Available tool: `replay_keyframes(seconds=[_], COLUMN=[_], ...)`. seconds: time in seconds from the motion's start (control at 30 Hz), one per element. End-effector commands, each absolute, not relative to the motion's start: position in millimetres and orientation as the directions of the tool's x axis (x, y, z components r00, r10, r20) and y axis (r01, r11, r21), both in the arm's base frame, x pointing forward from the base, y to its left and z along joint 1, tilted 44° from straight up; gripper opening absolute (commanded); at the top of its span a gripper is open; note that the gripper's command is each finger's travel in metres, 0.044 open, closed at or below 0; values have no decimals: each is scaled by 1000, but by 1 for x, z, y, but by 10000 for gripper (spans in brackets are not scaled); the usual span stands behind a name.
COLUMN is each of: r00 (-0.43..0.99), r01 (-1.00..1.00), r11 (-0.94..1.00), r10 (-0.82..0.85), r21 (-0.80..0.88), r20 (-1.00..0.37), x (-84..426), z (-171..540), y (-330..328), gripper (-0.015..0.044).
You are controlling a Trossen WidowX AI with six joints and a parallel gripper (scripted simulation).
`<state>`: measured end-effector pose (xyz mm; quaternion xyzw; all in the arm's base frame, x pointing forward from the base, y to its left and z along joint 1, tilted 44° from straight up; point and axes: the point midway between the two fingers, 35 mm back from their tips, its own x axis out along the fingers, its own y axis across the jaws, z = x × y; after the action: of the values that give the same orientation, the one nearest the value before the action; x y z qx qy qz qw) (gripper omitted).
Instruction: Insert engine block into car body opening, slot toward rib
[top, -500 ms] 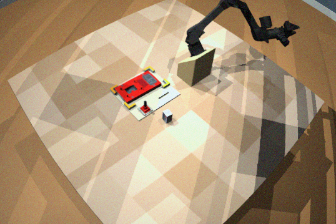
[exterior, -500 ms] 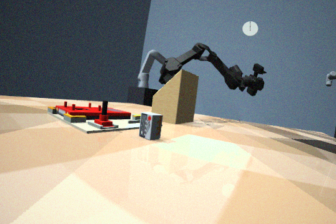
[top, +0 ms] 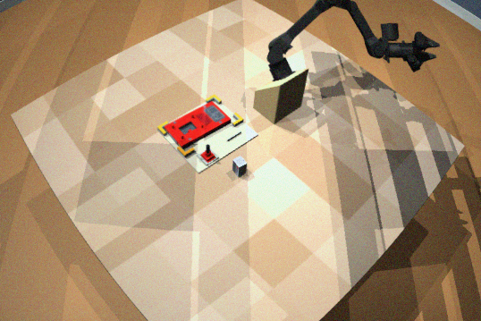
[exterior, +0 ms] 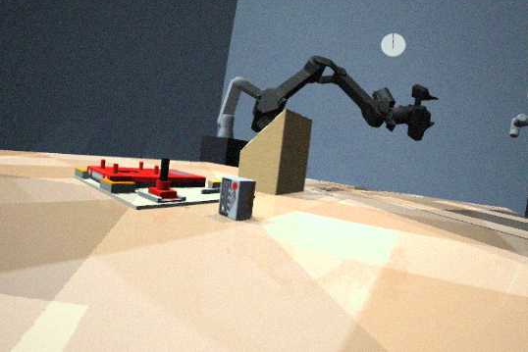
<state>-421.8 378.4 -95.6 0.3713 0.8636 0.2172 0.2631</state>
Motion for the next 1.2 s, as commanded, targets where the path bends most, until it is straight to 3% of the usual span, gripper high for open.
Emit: replay_keyframes(seconds=[0.0,0.5,1.17], r00=[-515,-167,275], r01=[512,372,257], r11=[599,568,766], r10=[788,819,527], r21=[615,734,589], r20=[-339,-549,-804], x=[-392,-244,-1], z=[-100,-125,-153], y=[408,495,502], gripper=[440,440,440])
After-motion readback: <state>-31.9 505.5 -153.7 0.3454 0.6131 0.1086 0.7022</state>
